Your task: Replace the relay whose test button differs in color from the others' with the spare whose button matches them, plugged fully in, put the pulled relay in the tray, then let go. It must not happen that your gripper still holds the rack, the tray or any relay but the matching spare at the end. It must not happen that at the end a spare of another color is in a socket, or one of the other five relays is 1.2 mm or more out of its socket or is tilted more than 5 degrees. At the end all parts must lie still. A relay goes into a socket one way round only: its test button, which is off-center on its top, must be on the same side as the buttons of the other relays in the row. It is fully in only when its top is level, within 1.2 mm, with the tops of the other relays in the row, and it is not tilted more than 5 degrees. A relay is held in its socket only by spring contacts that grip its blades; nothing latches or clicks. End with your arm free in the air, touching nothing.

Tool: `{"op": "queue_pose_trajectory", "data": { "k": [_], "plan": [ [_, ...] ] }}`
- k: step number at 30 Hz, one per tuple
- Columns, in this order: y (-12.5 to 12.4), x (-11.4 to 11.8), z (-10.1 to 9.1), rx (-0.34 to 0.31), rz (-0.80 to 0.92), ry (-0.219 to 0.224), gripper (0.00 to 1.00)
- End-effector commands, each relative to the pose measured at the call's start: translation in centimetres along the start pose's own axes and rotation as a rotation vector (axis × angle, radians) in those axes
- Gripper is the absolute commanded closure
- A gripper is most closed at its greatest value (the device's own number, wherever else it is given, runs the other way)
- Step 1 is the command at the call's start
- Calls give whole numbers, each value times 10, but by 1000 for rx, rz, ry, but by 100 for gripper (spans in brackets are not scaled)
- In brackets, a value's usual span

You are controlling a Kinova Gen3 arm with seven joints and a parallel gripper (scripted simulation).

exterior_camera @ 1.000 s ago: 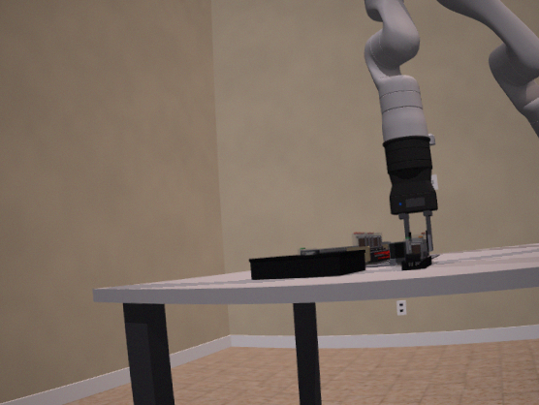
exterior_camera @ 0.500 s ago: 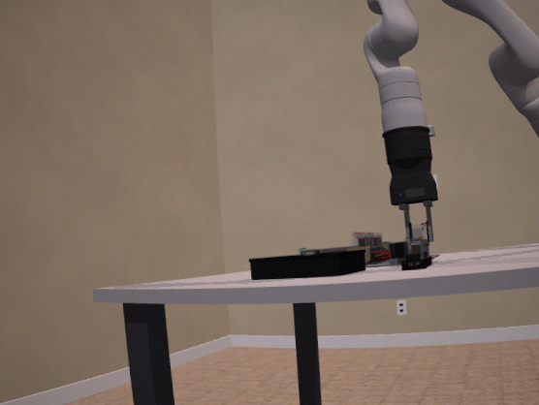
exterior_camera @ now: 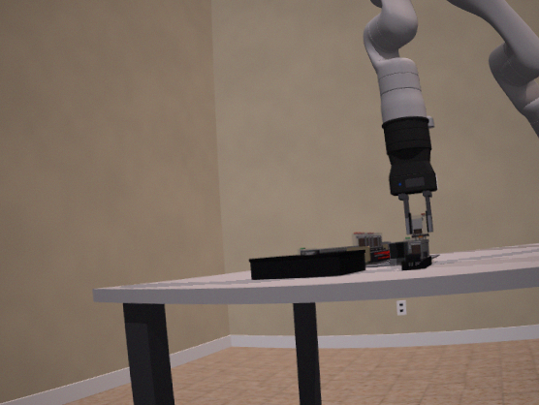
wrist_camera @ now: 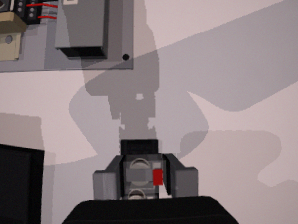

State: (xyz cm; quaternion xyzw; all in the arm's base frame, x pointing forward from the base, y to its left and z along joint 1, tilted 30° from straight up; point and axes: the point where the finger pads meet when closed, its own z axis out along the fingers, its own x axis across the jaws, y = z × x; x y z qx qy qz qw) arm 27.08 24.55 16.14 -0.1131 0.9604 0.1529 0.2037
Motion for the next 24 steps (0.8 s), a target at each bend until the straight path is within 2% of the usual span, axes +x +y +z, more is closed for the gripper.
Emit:
{"op": "queue_pose_trajectory", "data": {
  "k": [1, 15, 24],
  "plan": [
    [1, -2, -4, -4, 0, -5, 100],
    [0, -1, -18, -3, 1, -4, 100],
    [1, -3, -36, -6, 1, -8, 100]
  ]
}}
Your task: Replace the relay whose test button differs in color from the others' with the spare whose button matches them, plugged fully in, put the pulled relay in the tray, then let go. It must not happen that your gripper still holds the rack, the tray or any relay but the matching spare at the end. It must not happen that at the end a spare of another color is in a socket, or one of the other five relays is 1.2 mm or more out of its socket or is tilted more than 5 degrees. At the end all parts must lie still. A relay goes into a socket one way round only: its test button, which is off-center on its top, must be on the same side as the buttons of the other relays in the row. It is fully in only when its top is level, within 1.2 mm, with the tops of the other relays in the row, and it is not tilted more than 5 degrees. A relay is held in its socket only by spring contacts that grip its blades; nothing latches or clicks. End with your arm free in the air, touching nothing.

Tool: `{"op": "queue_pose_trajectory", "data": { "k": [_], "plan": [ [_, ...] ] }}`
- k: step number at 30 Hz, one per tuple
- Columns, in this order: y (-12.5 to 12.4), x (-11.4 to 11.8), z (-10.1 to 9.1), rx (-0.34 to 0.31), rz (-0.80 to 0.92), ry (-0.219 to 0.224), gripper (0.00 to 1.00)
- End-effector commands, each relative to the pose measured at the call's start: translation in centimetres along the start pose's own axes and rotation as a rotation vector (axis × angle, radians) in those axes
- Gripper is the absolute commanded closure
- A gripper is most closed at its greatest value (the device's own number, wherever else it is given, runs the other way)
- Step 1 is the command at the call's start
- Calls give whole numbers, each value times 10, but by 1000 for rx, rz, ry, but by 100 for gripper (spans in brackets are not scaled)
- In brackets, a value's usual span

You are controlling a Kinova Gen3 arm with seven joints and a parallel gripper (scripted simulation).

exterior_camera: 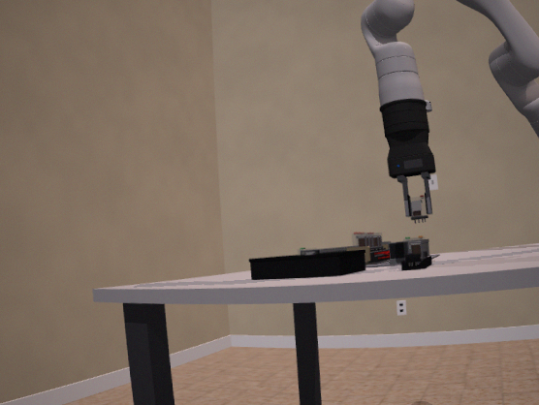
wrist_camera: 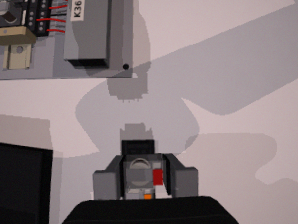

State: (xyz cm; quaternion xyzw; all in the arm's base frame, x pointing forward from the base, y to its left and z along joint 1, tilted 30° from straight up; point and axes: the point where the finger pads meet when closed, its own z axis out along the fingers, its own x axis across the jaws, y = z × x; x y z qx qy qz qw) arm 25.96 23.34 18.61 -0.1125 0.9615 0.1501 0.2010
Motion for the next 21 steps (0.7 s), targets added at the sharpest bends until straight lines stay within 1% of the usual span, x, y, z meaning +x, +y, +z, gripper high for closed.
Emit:
{"op": "queue_pose_trajectory", "data": {
  "k": [1, 5, 7, 8, 21],
  "plan": [
    [3, -5, -8, -12, 0, -14, 100],
    [4, -6, -16, -13, 0, -16, 100],
    [4, -6, -16, -13, 0, -16, 100],
    [2, -3, -14, -6, 0, -7, 100],
    [6, -8, -31, -13, 0, -15, 100]
  ]
}}
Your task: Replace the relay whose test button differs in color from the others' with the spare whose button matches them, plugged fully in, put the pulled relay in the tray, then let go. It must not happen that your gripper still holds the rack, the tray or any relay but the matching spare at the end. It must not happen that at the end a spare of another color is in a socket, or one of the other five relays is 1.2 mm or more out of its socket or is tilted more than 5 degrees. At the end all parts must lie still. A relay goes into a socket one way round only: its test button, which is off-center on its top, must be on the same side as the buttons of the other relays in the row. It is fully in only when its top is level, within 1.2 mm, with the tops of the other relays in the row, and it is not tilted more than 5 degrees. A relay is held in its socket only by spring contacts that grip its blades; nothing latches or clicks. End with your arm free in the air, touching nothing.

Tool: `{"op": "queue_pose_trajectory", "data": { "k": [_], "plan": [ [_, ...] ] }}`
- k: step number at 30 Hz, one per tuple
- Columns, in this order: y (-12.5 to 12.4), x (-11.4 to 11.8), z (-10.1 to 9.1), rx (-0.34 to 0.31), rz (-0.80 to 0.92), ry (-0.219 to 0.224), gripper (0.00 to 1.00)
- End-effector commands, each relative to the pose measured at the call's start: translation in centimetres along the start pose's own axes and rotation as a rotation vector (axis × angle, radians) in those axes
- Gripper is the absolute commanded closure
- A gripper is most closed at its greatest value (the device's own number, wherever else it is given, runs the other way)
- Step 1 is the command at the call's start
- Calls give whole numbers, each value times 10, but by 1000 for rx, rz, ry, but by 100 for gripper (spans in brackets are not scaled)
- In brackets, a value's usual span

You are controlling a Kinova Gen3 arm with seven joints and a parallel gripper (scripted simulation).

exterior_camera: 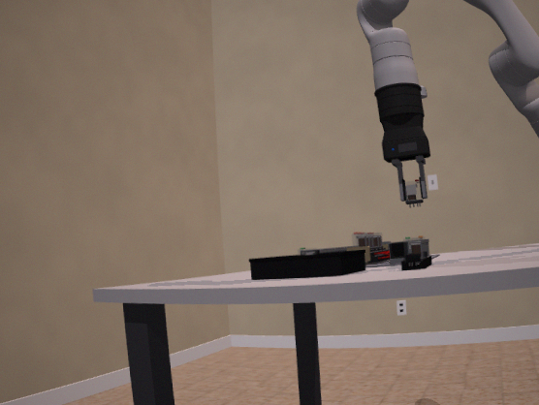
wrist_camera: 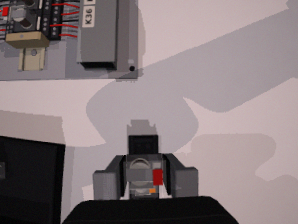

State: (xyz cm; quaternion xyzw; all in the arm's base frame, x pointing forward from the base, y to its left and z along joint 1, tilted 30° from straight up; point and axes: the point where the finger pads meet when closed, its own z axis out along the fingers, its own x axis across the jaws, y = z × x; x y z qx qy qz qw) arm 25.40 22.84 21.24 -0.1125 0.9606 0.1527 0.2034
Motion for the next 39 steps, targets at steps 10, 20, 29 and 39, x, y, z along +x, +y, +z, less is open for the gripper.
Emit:
{"op": "queue_pose_trajectory", "data": {
  "k": [10, 20, 29, 39],
  "plan": [
    [2, -2, -2, -6, 0, -7, 100],
    [2, -3, 0, -8, 0, -10, 100],
    [2, -2, 2, -9, 0, -11, 100],
    [2, -2, 4, -9, 0, -12, 100]
  ]
}}
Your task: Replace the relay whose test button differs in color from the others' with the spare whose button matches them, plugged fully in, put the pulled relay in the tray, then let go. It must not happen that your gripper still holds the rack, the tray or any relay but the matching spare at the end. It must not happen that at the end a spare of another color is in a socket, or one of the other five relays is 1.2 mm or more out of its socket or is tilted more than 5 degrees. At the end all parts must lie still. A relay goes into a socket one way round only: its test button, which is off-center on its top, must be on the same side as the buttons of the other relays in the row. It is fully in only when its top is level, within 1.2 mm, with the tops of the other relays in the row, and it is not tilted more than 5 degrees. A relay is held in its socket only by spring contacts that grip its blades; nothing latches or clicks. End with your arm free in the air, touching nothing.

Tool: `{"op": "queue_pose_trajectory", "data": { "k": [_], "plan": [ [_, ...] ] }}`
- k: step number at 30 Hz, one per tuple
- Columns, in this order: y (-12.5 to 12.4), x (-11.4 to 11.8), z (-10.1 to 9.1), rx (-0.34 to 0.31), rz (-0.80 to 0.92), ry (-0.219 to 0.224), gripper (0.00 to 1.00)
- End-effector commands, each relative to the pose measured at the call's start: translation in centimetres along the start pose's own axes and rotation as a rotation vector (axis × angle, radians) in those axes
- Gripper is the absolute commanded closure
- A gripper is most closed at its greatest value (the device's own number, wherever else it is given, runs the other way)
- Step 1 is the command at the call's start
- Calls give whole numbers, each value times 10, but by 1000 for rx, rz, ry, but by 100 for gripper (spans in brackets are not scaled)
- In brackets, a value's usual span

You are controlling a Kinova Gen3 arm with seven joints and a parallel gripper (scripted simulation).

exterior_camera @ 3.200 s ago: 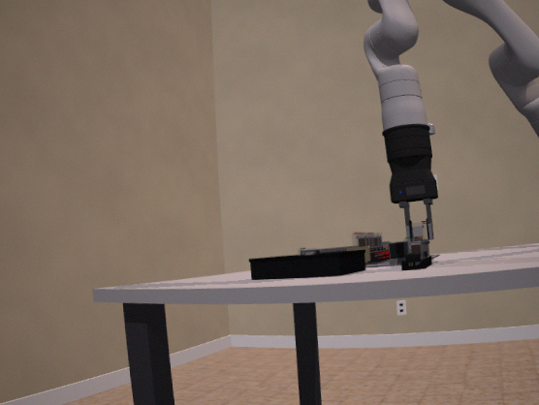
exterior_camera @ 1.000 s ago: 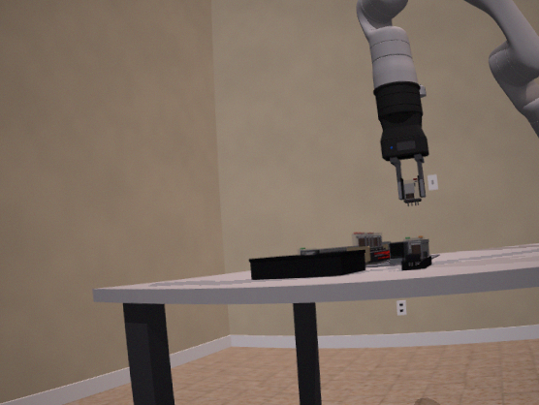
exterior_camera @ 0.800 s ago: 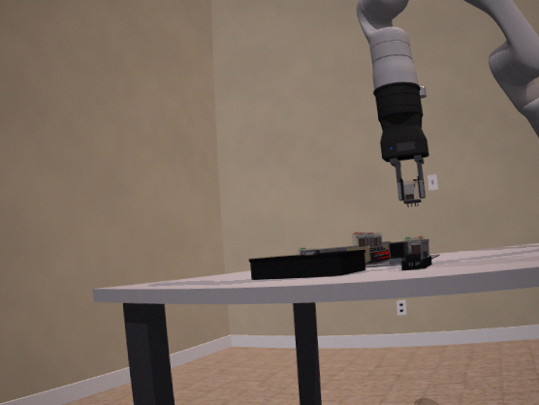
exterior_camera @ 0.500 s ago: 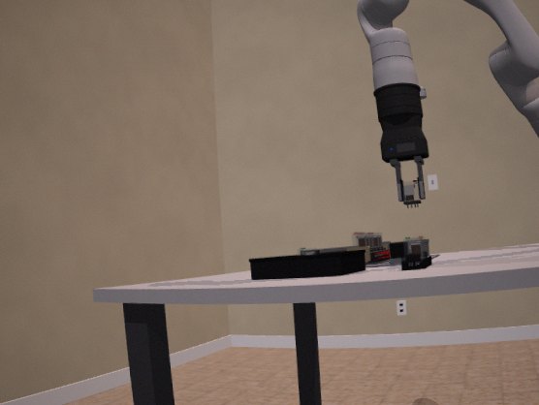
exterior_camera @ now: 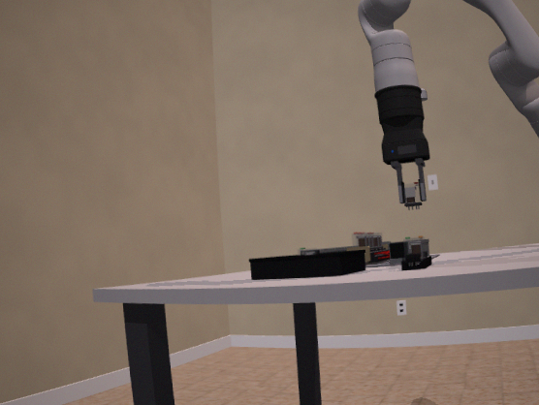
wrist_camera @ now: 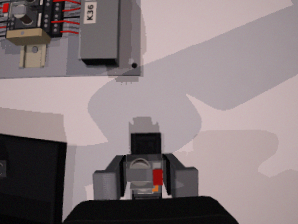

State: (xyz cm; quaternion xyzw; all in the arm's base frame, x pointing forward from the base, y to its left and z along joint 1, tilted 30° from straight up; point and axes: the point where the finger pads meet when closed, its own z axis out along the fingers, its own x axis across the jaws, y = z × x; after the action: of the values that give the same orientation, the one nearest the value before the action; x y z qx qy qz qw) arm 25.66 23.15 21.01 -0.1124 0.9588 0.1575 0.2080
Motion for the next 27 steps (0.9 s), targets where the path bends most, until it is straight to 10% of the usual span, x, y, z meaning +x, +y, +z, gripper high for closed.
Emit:
{"op": "queue_pose_trajectory", "data": {
  "k": [1, 27],
  "plan": [
    [0, 0, 0, 0, 0, -1, 100],
    [-1, 1, 3, 0, 0, 0, 100]
  ]
}}
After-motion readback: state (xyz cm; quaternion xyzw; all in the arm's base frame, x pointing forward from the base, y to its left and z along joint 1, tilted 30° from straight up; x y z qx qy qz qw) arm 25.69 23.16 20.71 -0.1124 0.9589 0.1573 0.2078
